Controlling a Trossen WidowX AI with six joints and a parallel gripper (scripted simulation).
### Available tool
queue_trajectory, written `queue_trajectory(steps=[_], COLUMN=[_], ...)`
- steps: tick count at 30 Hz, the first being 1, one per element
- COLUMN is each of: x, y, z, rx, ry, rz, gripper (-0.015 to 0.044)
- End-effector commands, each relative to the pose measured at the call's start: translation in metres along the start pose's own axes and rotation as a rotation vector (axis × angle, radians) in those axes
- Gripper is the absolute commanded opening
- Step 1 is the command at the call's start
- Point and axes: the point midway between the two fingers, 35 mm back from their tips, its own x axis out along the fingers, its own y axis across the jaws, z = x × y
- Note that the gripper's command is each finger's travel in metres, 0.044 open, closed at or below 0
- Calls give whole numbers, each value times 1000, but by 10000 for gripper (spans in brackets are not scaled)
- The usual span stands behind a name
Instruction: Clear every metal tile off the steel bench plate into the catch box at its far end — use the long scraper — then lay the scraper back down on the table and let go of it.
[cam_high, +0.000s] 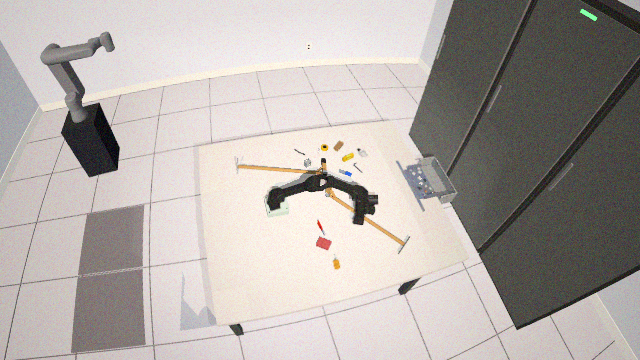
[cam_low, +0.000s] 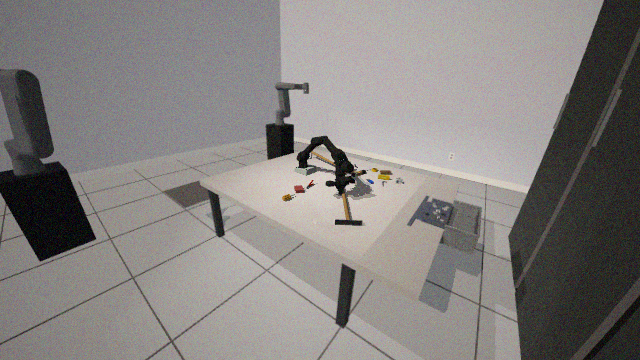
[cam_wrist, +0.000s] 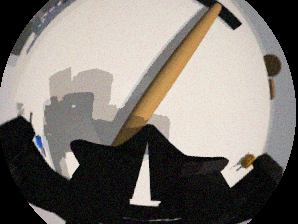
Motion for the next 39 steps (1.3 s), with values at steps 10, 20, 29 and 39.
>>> queue_trajectory(steps=[10, 20, 29, 39], x=[5, 6, -22, -59], y=[14, 23, 19, 19], z=[3, 7, 16, 24], rx=[-2, -2, 5, 10], ry=[7, 6, -26, -61], rz=[2, 3, 6, 13], gripper=[0, 0, 0, 0])
